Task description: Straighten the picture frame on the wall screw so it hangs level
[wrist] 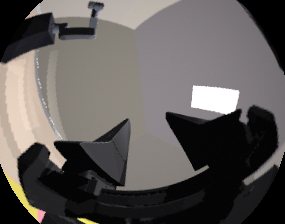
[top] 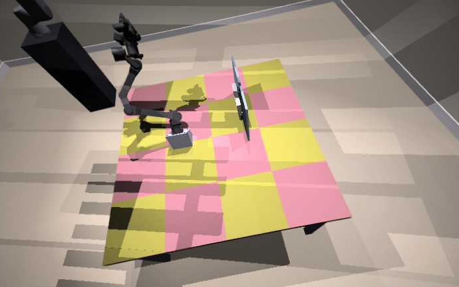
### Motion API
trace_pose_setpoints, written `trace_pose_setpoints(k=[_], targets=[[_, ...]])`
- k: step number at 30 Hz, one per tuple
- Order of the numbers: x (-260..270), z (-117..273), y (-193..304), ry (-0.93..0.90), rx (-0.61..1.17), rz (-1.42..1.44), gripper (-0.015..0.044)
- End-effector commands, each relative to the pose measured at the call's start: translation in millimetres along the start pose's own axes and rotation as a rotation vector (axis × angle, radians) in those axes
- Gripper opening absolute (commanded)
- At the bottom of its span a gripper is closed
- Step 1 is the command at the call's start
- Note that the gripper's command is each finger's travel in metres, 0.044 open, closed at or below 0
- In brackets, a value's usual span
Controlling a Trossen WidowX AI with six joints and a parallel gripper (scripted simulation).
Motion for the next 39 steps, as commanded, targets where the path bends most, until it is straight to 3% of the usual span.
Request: trace_pose_setpoints(k=[1,12,22,30,39], targets=[[43.6,15.0,48.9,-0.078,0.172,-0.3,0.026],[101.7,65.4,131.1,-0.049,0.518,-0.805,0.026],[136.2,136.7,198.7,0.188,0.84,-1.243,0.026],[150.1,201.5,238.3,0.503,1.027,-1.525,0.026],[156.1,285.5,268.8,1.01,1.13,-1.782,0.026]])
Point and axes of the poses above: the point midway between the two fingers, 35 mm back from their tips, its own z axis back along the fingers, its own x axis across the jaws, y = z × x, the point moved 5 cm from there along z, back along the fingers, and after that the axes turned 14 degrees about z, right-handed, at the moved point
